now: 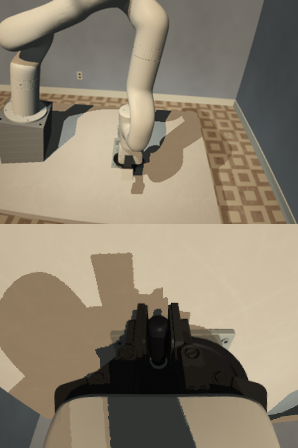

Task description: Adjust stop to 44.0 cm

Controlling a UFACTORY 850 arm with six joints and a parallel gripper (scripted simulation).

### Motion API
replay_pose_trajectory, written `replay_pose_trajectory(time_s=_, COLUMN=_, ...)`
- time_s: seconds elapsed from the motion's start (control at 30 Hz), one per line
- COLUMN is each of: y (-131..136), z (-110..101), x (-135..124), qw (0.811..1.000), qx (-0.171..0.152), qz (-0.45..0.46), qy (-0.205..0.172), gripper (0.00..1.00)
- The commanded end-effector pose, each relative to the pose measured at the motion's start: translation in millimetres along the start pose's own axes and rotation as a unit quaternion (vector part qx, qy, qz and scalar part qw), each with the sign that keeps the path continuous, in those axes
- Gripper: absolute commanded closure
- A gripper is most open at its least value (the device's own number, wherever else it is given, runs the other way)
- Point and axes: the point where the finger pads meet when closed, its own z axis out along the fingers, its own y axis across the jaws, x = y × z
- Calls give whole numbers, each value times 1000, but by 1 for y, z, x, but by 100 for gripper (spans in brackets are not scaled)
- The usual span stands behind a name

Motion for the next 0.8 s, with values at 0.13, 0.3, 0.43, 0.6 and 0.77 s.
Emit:
replay_pose_trajectory(time_s=0.13, y=-2, z=-4, x=0, qw=1000, qx=0, qz=0, qy=0, gripper=94)
replay_pose_trajectory(time_s=0.3, y=-3, z=-6, x=0, qw=1000, qx=0, qz=0, qy=0, gripper=94)
replay_pose_trajectory(time_s=0.43, y=-4, z=-7, x=0, qw=1000, qx=0, qz=0, qy=0, gripper=94)
replay_pose_trajectory(time_s=0.6, y=-4, z=-10, x=0, qw=1000, qx=0, qz=0, qy=0, gripper=94)
replay_pose_trajectory(time_s=0.77, y=-5, z=-12, x=0, qw=1000, qx=0, qz=0, qy=0, gripper=94)
